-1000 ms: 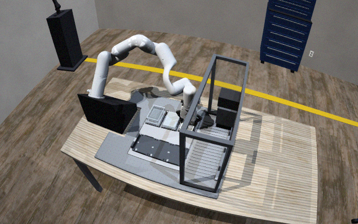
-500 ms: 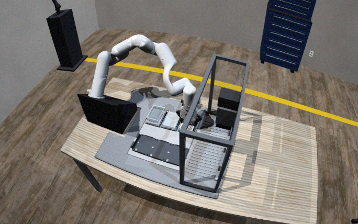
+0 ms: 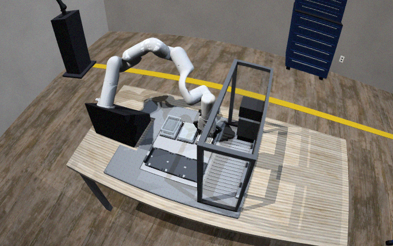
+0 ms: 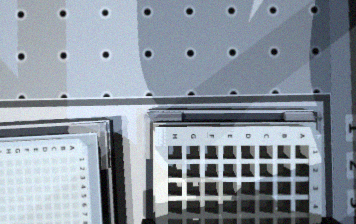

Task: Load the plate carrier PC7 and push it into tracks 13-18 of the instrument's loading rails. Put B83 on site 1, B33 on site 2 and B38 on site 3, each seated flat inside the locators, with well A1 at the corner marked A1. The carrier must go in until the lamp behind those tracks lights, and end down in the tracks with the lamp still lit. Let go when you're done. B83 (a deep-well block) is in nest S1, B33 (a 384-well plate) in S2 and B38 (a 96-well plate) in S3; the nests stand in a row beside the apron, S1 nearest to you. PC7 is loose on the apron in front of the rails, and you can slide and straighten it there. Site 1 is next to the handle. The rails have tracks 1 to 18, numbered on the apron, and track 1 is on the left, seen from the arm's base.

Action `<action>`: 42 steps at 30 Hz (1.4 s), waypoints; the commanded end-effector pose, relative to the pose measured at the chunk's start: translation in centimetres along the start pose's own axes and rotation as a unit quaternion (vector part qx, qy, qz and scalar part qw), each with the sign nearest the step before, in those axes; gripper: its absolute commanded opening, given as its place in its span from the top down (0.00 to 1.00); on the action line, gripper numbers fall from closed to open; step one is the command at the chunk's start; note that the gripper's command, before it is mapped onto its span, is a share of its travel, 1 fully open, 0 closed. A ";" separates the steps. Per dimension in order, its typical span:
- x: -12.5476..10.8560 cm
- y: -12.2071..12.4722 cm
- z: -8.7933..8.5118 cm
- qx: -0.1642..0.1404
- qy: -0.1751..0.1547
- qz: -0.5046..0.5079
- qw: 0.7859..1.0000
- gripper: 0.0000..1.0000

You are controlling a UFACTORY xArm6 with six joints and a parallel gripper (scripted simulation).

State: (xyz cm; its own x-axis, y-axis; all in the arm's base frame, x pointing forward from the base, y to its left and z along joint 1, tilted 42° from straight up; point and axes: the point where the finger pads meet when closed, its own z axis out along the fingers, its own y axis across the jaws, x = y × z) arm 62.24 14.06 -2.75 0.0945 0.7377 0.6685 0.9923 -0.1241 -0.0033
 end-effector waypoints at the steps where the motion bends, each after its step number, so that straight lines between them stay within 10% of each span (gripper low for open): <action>1: 0.0 0.2 -0.3 -0.002 0.000 -0.001 1.000 1.00; 42: 0.0 0.2 -2.7 -0.002 0.000 -0.001 1.000 1.00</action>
State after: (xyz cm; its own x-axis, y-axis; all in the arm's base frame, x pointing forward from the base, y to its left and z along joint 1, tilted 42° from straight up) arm 62.04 12.69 -1.23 0.0947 0.7377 0.6685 0.9923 -0.1237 -0.0041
